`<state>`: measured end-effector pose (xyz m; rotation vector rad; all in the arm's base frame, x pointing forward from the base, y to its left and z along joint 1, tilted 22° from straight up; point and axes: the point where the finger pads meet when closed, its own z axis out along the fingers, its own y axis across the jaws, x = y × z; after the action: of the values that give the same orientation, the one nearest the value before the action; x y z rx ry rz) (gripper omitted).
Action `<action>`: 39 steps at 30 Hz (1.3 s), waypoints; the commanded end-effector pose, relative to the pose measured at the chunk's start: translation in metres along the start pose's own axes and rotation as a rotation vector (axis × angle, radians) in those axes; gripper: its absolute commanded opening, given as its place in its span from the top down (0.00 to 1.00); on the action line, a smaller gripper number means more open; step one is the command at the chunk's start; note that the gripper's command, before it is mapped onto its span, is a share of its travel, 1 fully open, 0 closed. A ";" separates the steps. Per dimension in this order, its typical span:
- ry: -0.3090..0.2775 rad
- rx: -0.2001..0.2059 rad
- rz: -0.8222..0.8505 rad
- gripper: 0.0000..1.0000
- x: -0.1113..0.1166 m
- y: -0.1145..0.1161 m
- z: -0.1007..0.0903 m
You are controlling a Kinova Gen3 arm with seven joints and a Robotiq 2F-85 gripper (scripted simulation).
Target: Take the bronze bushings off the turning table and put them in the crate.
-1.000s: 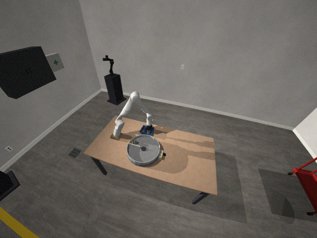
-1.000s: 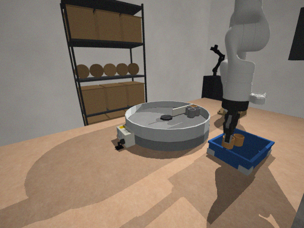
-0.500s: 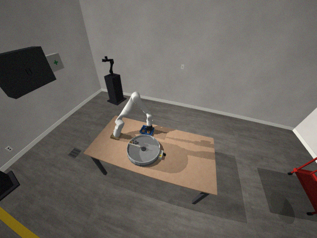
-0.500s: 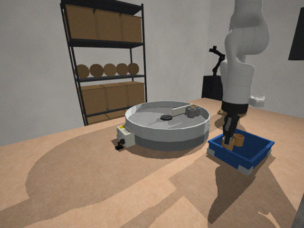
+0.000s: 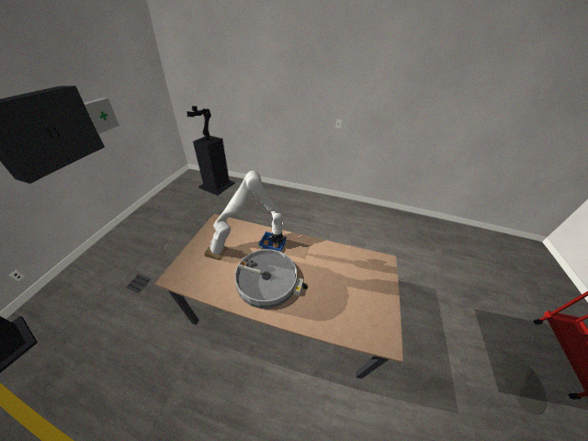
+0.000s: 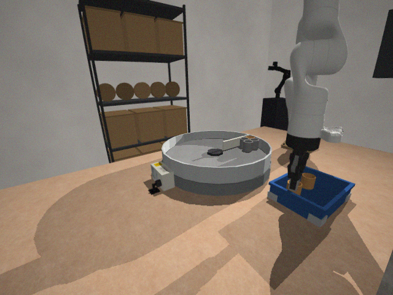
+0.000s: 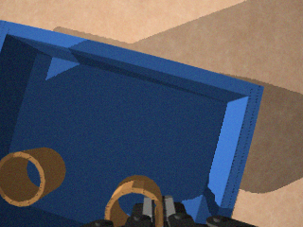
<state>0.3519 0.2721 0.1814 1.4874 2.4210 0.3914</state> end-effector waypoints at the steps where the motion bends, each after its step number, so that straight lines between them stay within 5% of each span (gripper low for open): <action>1: 0.000 -0.001 0.002 1.00 0.000 0.000 0.000; 20: -0.001 0.000 0.003 1.00 0.000 0.000 0.003; 21: -0.001 0.000 0.003 0.81 0.000 0.000 0.003; 39: -0.001 0.000 0.003 0.81 0.000 0.000 0.003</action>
<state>0.3534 0.2722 0.1780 1.4913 2.4187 0.3891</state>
